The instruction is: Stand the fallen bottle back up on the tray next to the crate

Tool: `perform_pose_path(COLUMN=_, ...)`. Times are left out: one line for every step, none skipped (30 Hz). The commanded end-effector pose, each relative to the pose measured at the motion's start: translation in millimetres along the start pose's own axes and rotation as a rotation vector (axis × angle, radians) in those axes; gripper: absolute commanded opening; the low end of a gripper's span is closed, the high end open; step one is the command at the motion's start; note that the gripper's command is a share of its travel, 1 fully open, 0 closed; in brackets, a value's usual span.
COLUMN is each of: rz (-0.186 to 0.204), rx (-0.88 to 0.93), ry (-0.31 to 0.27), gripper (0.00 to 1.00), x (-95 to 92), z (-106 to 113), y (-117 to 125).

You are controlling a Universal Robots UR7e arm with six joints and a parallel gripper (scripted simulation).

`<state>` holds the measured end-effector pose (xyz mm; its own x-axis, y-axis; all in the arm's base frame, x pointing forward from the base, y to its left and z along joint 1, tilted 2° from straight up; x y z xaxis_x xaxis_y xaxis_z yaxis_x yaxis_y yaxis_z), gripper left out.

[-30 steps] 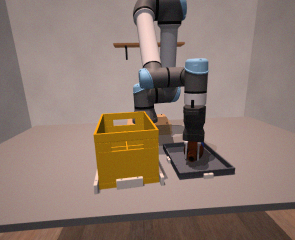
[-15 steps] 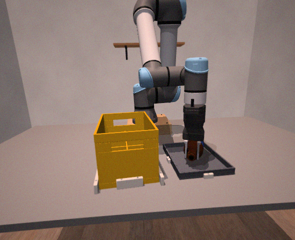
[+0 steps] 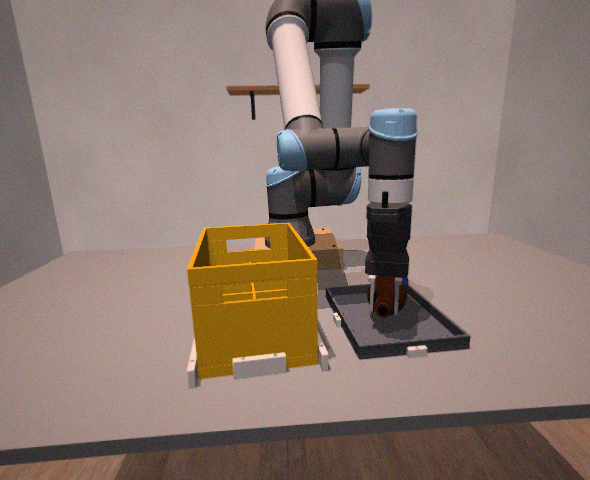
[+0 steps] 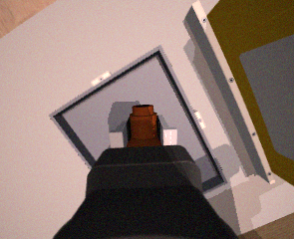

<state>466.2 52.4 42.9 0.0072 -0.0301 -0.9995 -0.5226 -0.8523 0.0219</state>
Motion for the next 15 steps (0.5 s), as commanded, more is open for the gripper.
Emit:
perform_pose_path(rz=-0.003, rx=0.000, ry=0.004, gripper=0.00, x=-7.7, z=-2, y=-1)
perform_pose_path(rz=-0.003, rx=0.000, ry=0.004, gripper=0.00, x=-8.8, z=-2, y=-1)
perform_pose_path(rz=-0.003, rx=0.000, ry=0.004, gripper=0.00, x=-9.9, z=-2, y=-1)
perform_pose_path(rz=-0.003, rx=0.000, ry=0.004, gripper=0.00, x=-11.1, z=-2, y=-1)
perform_pose_path(rz=-0.003, rx=0.000, ry=0.004, gripper=0.00, x=-12.3, z=-2, y=-1)
perform_pose_path(rz=-0.003, rx=0.000, ry=0.004, gripper=0.00, x=-13.6, z=-2, y=-1)
perform_pose_path(rz=-0.003, rx=0.000, ry=0.004, gripper=0.00, x=-14.9, z=-2, y=-1)
perform_pose_path(rz=-0.003, rx=0.000, ry=0.004, gripper=0.00, x=-16.2, z=-2, y=-1)
perform_pose_path(rz=-0.003, rx=0.000, ry=0.004, gripper=0.00, x=-17.5, z=-2, y=-1)
perform_pose_path(rz=-0.003, rx=0.000, ry=0.004, gripper=0.00, x=-18.9, z=-2, y=-1)
perform_pose_path(rz=-0.003, rx=0.000, ry=0.004, gripper=0.00, x=-18.9, z=-2, y=-1)
perform_pose_path(rz=-0.003, rx=0.000, ry=0.004, gripper=0.00, x=-18.9, z=-2, y=-1)
perform_pose_path(rz=-0.003, rx=0.000, ry=0.004, gripper=0.00, x=-20.3, z=-2, y=-1)
perform_pose_path(rz=-0.003, rx=0.000, ry=0.004, gripper=0.00, x=-21.8, z=-2, y=-1)
perform_pose_path(rz=-0.003, rx=0.000, ry=0.004, gripper=0.00, x=-23.3, z=-2, y=-1)
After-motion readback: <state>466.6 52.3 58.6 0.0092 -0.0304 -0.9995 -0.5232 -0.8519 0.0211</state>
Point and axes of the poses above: the point where the finger pads meet when closed, its own x axis out along the fingers, its own y axis across the jaws, z = x × y, the point moved 4 cm from there along -x, back along the fingers, and after that the axes turned 4 degrees about -x, right-handed, at the moved point
